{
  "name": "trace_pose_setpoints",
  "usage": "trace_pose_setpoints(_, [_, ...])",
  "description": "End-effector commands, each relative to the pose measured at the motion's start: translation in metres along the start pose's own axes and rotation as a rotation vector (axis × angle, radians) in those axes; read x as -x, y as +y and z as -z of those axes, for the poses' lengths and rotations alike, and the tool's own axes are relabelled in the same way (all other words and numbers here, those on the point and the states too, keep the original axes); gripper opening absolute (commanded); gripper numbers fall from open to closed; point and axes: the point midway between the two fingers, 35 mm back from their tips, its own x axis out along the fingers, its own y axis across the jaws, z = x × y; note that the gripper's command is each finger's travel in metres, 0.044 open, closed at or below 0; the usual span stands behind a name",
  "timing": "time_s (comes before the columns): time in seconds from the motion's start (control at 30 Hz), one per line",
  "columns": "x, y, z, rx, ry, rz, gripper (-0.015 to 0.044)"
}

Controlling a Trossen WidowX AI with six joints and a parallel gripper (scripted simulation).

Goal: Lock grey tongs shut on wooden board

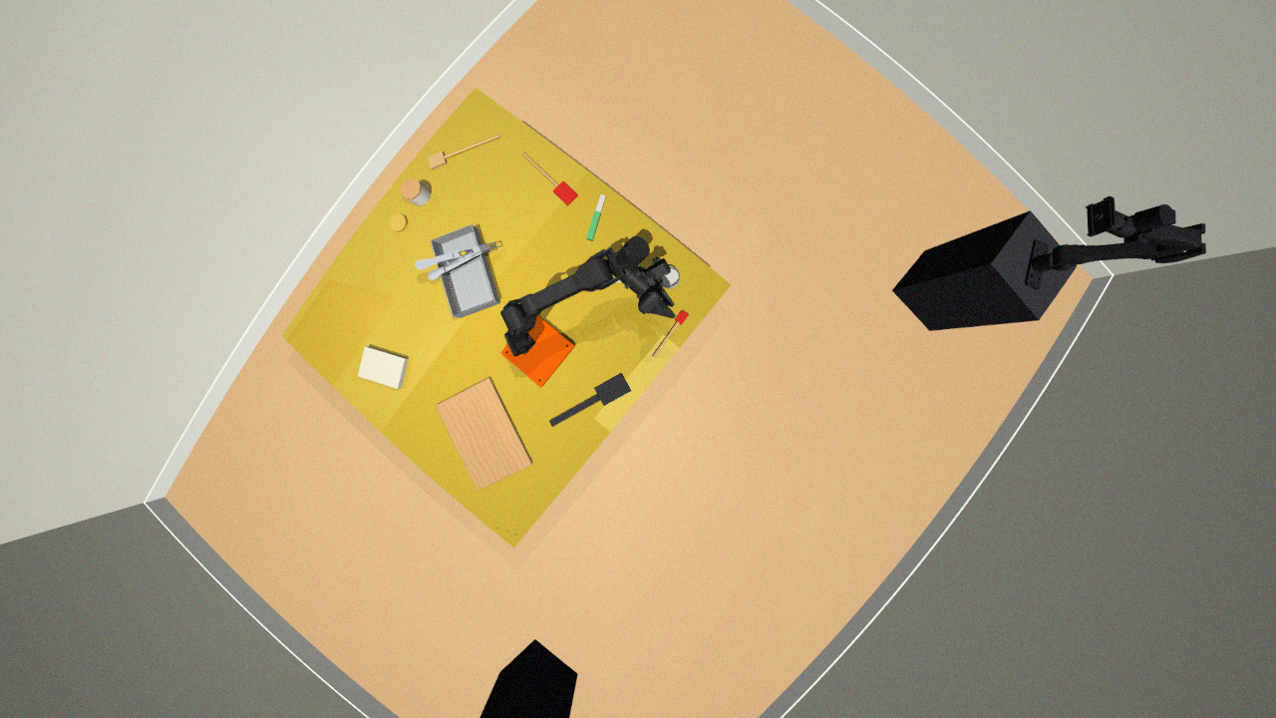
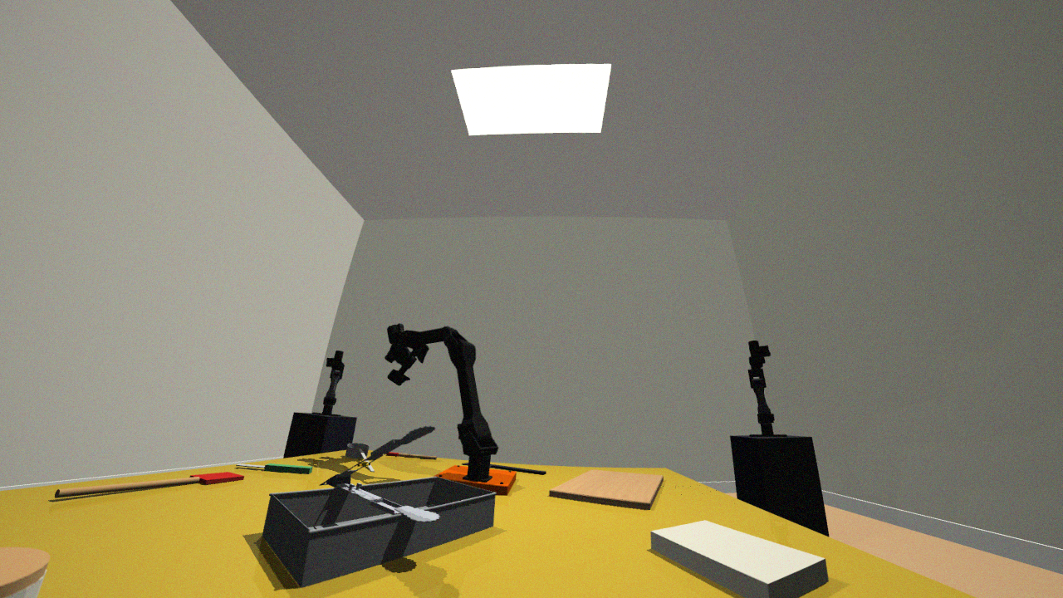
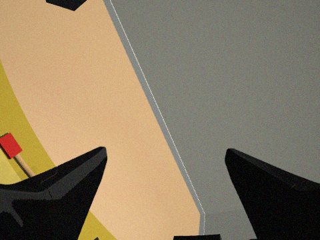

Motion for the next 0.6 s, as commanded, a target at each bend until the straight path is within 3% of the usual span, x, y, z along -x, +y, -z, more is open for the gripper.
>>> trace_pose_setpoints(0.0, [0.0, 0.0, 0.0, 0.0, 0.0, 0.0, 0.0426])
trace_pose_setpoints(0.2, [0.041, 0.04, -0.021, 0.123, -0.112, -0.118, 0.0269])
trace_pose_setpoints(0.57, [0.202, 0.151, -0.04, 0.543, -0.488, -0.438, -0.002])
